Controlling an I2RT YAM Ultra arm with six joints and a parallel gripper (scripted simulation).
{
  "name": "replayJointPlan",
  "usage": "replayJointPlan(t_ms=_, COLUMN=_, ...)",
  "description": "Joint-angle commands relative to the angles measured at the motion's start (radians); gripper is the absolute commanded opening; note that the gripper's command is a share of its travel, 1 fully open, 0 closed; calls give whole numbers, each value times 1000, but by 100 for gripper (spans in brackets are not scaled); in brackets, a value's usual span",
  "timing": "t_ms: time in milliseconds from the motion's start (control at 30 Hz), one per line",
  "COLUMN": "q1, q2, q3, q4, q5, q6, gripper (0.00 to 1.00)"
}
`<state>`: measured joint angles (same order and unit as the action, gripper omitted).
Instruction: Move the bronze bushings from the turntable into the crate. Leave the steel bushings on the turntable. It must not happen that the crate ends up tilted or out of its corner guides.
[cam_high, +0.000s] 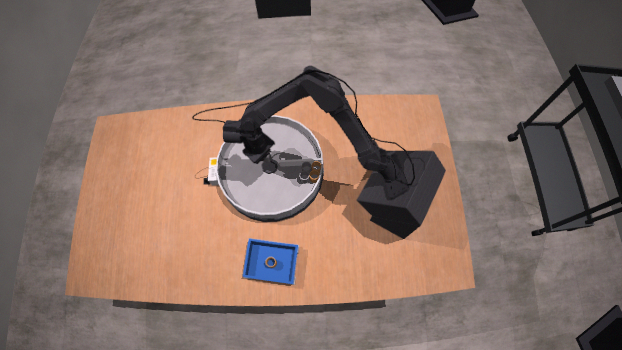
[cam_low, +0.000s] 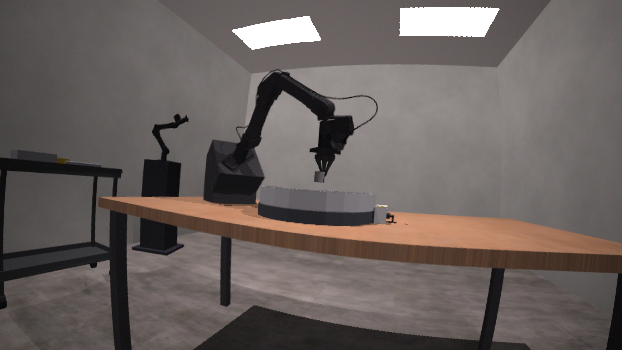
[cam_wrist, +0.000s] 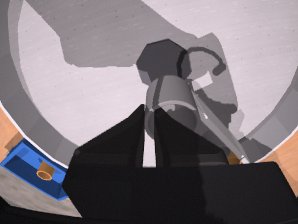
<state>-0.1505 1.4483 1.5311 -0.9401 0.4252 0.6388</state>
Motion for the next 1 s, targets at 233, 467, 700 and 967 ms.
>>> replayJointPlan(t_ms=233, q1=0, q2=-18, q3=34, q4=-14, q5=-2, q6=-5, gripper=0)
replayJointPlan(t_ms=467, q1=1, q2=-34, q3=21, q4=1, q5=-2, q6=-5, gripper=0)
replayJointPlan(t_ms=700, q1=2, q2=-36, q3=0, q4=5, q5=-1, q6=-4, gripper=0)
replayJointPlan(t_ms=967, q1=2, q2=-36, q3=0, q4=5, q5=-1, q6=-4, gripper=0)
